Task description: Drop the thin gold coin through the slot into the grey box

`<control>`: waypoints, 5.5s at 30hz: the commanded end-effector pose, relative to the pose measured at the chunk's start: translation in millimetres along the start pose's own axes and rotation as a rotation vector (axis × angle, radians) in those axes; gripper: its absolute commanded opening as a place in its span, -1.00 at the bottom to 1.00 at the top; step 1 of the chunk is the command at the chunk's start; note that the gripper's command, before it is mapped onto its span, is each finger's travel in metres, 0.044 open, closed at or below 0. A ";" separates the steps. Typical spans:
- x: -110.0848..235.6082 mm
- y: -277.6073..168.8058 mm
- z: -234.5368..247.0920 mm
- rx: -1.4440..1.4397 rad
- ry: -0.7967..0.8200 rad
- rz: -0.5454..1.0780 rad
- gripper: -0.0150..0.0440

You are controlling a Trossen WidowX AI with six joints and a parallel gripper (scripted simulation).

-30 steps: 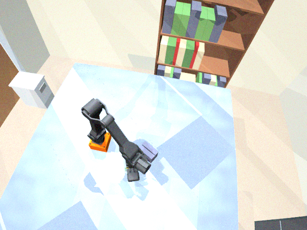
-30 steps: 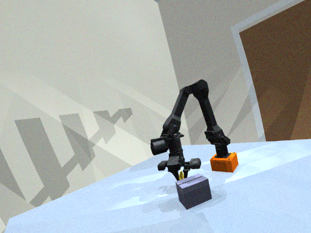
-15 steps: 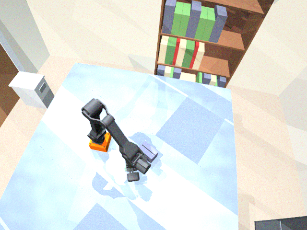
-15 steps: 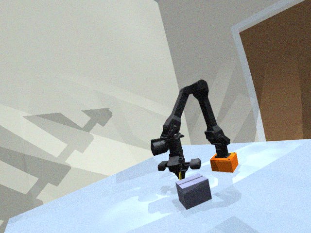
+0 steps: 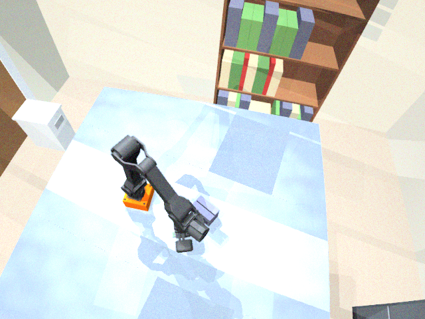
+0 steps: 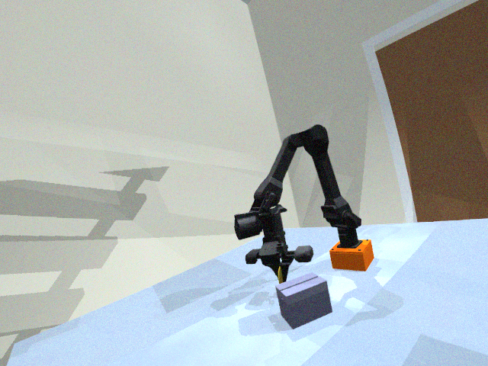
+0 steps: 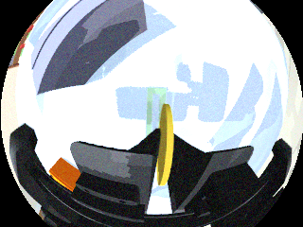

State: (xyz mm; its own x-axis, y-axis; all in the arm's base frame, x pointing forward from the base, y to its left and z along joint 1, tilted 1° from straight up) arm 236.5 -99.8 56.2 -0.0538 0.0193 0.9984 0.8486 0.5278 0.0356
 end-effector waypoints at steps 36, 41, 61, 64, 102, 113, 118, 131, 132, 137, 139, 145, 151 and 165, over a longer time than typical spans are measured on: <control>82.9 0.1 2.3 -0.085 0.012 0.008 -0.49; 83.0 -0.7 0.3 -0.255 0.011 0.009 -0.49; 83.4 -4.0 -6.7 -0.848 0.007 0.012 -0.49; 83.4 -4.0 -6.7 -0.848 0.007 0.012 -0.49; 84.3 74.5 30.0 -0.848 0.014 0.008 -0.49; 84.5 97.1 47.5 -0.848 0.016 0.006 -0.49; 84.5 106.9 56.4 -0.848 0.017 0.006 -0.49; 84.1 107.5 58.3 -0.842 0.021 0.005 -0.49; 84.1 107.5 58.3 -0.842 0.021 0.005 -0.49; 84.3 108.6 59.0 -0.843 0.021 0.005 -0.49; 84.5 110.0 59.6 -0.844 0.021 0.004 -0.49; 84.8 112.4 61.2 -0.851 0.021 0.004 -0.47; 84.3 111.0 60.5 -0.844 0.021 0.004 -0.49; 77.6 111.7 61.2 -0.852 0.021 0.004 -0.49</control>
State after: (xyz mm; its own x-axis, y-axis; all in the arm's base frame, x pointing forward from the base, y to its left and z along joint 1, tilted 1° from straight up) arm 294.7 12.5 137.1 -0.0472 0.0000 0.9989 0.9576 -0.2846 0.0452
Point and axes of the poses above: the point midway between the two fingers, 35 mm back from their tips, its own x axis back along the fingers, its own z axis across the jaws, y = z × x, the point moved 5 cm from there along x, back along the fingers, and after that the axes turned 9 degrees about x, right-handed, at the moved point
